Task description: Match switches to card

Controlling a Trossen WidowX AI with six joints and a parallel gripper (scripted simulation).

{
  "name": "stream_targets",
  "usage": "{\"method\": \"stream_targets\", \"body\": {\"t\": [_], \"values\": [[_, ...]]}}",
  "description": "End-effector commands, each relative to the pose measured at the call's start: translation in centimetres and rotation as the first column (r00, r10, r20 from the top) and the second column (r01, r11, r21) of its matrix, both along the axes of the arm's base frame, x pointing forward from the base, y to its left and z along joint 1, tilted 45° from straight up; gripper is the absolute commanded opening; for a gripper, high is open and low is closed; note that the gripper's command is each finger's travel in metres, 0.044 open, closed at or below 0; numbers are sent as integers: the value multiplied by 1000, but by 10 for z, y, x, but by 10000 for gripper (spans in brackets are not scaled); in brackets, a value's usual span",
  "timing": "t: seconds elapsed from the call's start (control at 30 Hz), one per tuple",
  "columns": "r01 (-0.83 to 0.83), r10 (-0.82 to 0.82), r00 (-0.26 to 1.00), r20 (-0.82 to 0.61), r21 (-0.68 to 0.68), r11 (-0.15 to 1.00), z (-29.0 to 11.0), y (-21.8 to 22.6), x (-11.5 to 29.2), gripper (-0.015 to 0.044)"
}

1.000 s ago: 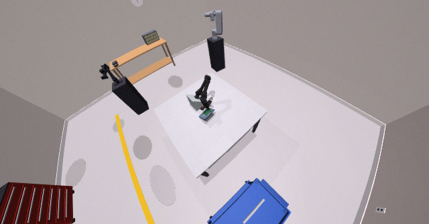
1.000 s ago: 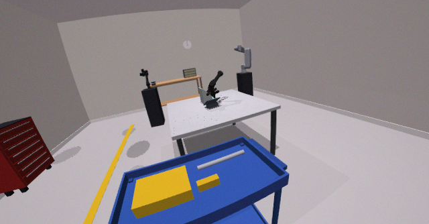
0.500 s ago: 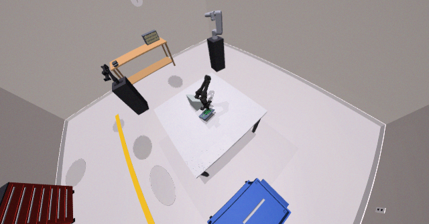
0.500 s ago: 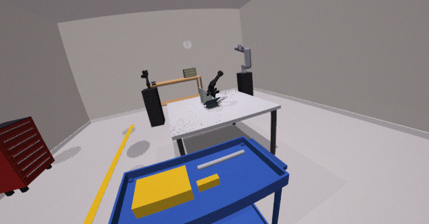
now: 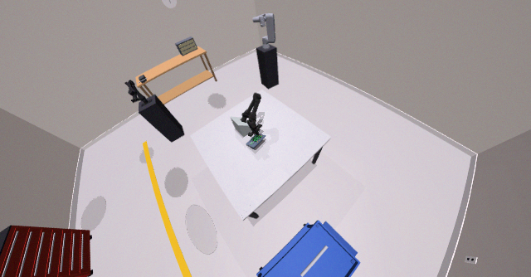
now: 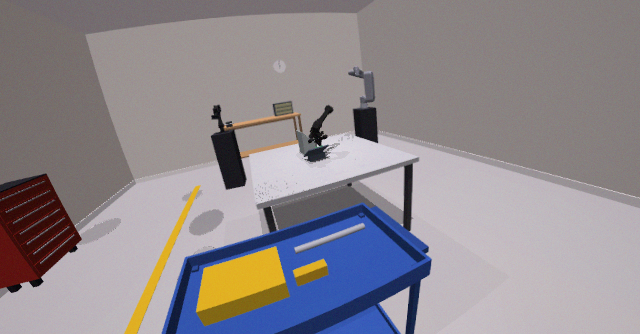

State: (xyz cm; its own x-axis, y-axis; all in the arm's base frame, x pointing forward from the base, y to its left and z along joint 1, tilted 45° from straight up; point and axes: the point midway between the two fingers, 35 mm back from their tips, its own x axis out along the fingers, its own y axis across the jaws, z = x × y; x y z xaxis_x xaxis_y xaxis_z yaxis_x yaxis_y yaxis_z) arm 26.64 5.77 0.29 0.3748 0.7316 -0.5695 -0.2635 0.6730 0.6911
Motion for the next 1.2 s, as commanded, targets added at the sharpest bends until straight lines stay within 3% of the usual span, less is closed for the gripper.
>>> {"method": "stream_targets", "body": {"t": [0.0,1.17], "values": [[4,-4,1000,-5,-4,1000,-1,0,0,0],[4,-4,1000,-5,-4,1000,-4,3,2,0]]}}
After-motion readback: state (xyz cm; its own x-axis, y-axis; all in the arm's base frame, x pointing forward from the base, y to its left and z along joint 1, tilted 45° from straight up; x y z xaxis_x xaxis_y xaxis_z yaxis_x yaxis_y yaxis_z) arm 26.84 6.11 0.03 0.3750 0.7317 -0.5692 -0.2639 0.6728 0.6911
